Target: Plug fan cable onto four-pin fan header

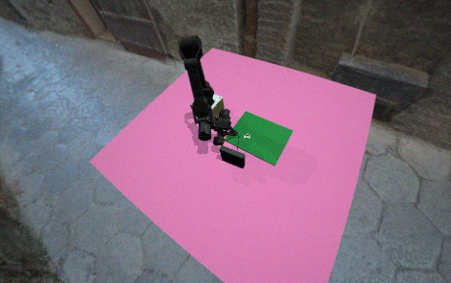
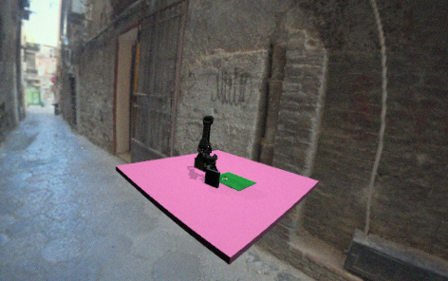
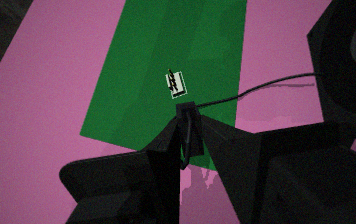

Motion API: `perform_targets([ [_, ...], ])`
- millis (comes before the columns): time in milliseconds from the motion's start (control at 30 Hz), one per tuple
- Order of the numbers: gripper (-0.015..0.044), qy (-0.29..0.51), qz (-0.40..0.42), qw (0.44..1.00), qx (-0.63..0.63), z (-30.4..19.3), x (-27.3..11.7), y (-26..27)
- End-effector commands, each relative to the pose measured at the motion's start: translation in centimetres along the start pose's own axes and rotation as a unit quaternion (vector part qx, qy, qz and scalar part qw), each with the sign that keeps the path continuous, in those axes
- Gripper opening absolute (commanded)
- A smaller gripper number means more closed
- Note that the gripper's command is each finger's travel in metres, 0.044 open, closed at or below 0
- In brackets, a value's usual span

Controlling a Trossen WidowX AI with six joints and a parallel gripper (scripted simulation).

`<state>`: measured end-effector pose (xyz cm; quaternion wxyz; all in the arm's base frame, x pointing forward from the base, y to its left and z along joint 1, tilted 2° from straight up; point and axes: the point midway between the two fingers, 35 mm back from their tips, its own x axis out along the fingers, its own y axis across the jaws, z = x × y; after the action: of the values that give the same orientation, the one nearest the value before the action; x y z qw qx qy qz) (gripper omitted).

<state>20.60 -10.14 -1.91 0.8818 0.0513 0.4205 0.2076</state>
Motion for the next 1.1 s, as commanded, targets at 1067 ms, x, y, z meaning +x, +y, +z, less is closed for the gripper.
perform_targets([
  [1067,0.0,-0.237,-0.057,0.968,-0.056,-0.4,-2.1,0.7],
])
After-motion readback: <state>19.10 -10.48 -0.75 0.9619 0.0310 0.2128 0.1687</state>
